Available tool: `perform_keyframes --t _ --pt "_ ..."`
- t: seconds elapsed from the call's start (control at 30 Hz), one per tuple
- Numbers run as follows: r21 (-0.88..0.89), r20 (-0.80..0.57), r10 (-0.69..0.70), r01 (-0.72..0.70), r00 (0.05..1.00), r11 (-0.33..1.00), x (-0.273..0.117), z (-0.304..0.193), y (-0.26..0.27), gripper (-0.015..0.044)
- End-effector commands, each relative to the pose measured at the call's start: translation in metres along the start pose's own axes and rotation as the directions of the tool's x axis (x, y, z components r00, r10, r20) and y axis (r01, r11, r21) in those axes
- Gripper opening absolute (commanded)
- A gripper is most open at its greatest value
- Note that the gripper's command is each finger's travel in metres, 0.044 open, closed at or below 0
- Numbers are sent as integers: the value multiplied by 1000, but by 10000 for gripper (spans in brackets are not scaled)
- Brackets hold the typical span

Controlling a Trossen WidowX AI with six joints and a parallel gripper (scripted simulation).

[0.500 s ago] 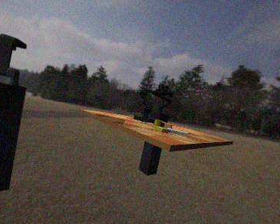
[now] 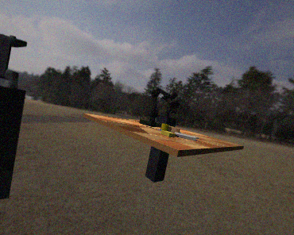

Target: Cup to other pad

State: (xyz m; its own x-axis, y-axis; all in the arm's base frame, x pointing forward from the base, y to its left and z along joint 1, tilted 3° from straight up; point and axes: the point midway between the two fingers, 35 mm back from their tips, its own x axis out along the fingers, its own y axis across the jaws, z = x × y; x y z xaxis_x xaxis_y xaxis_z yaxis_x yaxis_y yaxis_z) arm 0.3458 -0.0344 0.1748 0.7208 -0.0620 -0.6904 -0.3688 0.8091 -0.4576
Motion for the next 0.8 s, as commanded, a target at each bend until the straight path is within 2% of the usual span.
perform_keyframes --t 0.0,0.1,0.17,0.77 --pt "-249 -383 308 -418 871 874 25 -73 29 167" --pt "-275 -520 455 -646 723 713 22 -105 44 167" --pt "-274 -544 486 -692 684 668 20 -111 47 167" --pt "-273 -544 486 -692 684 668 27 -116 51 167"
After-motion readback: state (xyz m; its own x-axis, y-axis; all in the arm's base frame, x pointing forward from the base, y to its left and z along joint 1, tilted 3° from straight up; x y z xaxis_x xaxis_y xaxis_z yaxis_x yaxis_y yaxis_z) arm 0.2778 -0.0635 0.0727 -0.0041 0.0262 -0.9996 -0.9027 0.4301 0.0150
